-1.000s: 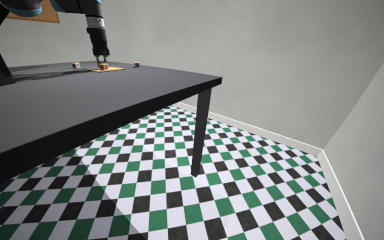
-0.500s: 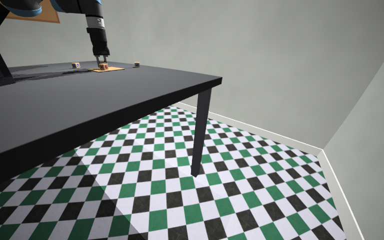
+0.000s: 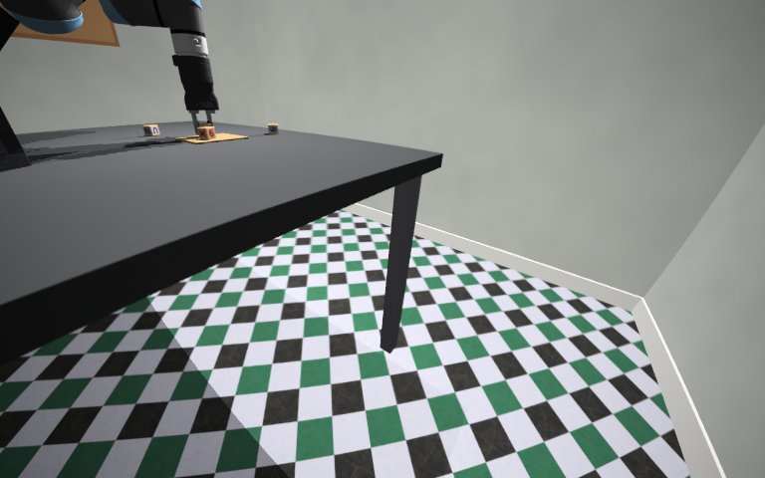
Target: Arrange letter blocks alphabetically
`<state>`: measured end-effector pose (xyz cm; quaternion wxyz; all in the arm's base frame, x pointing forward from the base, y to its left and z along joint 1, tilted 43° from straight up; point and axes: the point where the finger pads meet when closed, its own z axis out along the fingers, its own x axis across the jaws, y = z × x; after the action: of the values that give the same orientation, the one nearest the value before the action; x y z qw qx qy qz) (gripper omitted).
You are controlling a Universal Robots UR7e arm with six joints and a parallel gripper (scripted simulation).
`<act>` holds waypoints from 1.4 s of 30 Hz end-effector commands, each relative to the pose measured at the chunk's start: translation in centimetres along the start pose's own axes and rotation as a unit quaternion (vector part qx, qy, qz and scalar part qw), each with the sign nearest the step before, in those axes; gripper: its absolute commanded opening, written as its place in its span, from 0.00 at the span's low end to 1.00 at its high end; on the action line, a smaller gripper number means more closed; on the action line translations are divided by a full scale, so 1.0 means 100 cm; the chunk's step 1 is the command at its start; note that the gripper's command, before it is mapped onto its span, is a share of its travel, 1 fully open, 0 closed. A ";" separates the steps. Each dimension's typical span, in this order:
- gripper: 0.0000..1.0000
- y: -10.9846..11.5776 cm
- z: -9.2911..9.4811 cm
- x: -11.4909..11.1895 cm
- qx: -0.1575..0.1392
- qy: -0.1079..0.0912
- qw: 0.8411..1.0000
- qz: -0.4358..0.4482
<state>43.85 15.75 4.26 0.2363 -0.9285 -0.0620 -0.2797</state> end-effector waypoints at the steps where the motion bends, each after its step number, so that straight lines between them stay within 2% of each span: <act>1: 0.57 0.000 0.000 0.000 0.000 0.000 1.000 0.000; 42: 0.57 0.000 0.004 0.000 0.000 0.000 1.000 0.000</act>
<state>44.06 15.95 3.95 0.2363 -0.9285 -0.0620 -0.2796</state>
